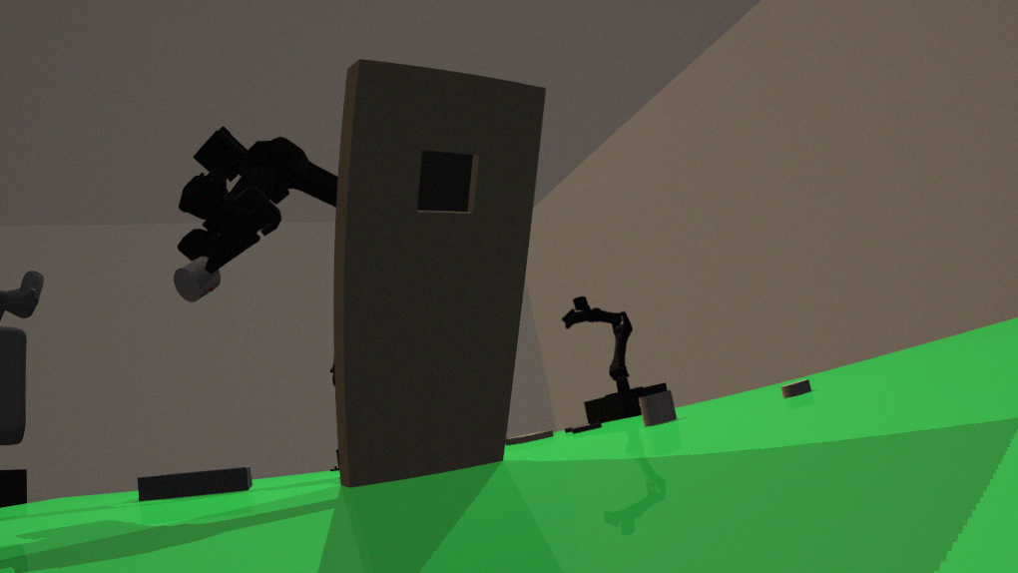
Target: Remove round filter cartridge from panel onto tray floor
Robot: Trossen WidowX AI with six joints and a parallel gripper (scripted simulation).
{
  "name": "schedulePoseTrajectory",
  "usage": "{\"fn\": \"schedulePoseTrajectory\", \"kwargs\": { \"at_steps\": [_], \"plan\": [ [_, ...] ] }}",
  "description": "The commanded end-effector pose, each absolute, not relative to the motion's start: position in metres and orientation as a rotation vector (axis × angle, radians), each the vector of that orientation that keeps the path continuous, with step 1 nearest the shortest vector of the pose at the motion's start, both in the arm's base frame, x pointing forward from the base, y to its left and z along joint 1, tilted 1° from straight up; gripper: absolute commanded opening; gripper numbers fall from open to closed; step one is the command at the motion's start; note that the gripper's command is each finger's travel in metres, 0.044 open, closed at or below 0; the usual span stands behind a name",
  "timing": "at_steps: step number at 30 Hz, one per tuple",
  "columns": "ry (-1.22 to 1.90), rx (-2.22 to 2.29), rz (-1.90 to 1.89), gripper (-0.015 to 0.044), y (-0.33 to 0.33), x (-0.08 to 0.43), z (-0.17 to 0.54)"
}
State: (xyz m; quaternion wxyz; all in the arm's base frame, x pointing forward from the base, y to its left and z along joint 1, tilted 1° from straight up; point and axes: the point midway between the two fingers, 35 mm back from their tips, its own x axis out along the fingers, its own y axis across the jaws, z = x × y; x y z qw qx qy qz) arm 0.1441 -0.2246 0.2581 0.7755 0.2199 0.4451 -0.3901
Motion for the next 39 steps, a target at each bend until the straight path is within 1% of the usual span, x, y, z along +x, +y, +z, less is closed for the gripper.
{"fn": "schedulePoseTrajectory", "kwargs": {
  "at_steps": [1,10,25,39],
  "plan": [
    [0.932,0.529,-0.949,0.0,-0.235,0.126,0.254],
    [0.916,0.562,-1.01,0.0,-0.243,0.113,0.247],
    [0.854,0.69,-1.242,0.0,-0.273,0.048,0.192],
    [0.786,0.808,-1.456,0.0,-0.274,-0.019,0.138]
  ]
}}
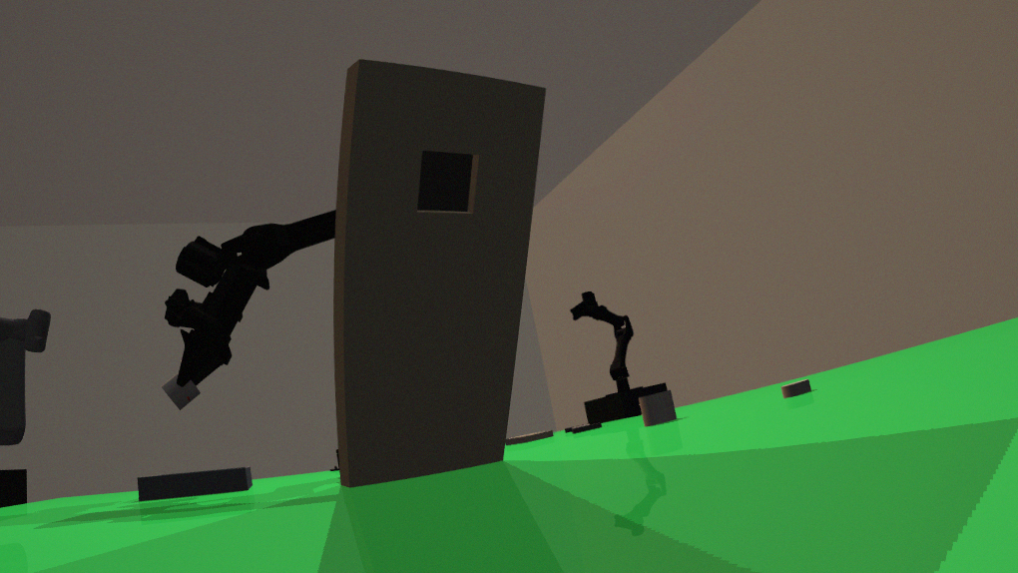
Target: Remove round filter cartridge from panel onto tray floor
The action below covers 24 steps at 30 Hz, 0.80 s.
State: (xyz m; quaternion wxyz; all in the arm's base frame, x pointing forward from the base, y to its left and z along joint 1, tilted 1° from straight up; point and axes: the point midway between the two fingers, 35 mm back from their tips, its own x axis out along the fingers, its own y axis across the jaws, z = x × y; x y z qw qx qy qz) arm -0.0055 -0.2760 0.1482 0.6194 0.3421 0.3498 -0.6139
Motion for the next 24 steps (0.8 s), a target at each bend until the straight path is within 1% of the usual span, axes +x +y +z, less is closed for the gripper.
{"fn": "schedulePoseTrajectory", "kwargs": {
  "at_steps": [1,7,11,24],
  "plan": [
    [0.78,0.816,-1.472,0.0,-0.273,-0.023,0.134],
    [0.751,0.861,-1.553,0.0,-0.266,-0.048,0.114],
    [0.75,0.862,-1.555,0.0,-0.266,-0.049,0.11],
    [0.75,0.862,-1.555,0.0,-0.269,-0.05,0.049]
  ]
}}
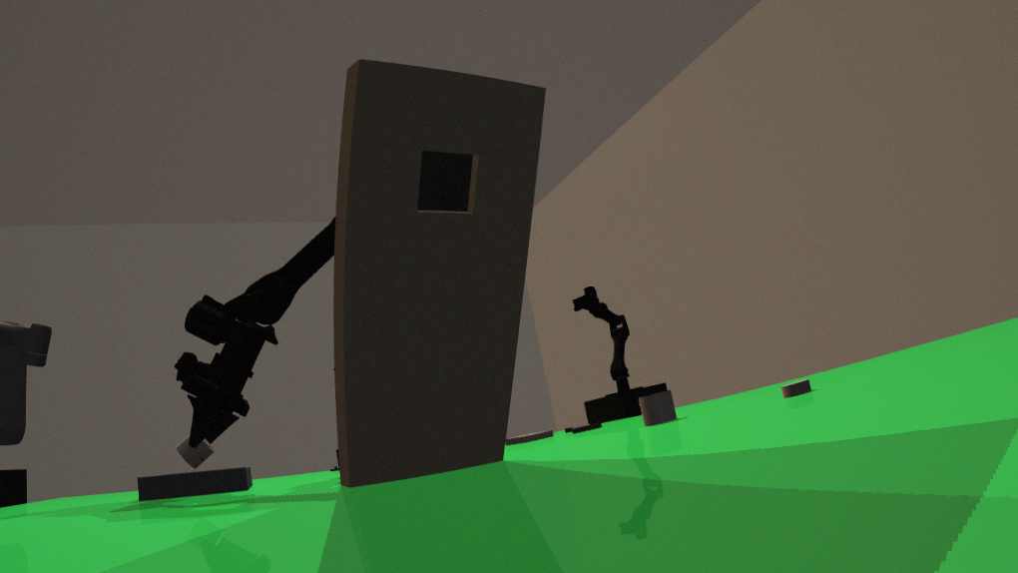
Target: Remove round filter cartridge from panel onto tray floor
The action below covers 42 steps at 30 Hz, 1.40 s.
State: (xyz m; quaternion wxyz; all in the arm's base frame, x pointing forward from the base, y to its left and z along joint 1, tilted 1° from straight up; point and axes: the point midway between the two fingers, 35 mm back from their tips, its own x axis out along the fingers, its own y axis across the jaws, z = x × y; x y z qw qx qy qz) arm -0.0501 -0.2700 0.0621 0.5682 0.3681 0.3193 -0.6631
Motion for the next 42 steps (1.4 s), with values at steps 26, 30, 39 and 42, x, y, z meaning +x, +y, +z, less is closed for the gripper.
{"fn": "schedulePoseTrajectory", "kwargs": {
  "at_steps": [26,30,39,42],
  "plan": [
    [0.756,0.873,-1.556,0.044,-0.266,-0.05,0.042],
    [0.757,0.875,-1.555,0.044,-0.267,-0.049,0.089],
    [0.75,0.863,-1.557,0.044,-0.267,-0.049,0.102],
    [0.75,0.863,-1.557,0.044,-0.267,-0.049,0.102]
  ]
}}
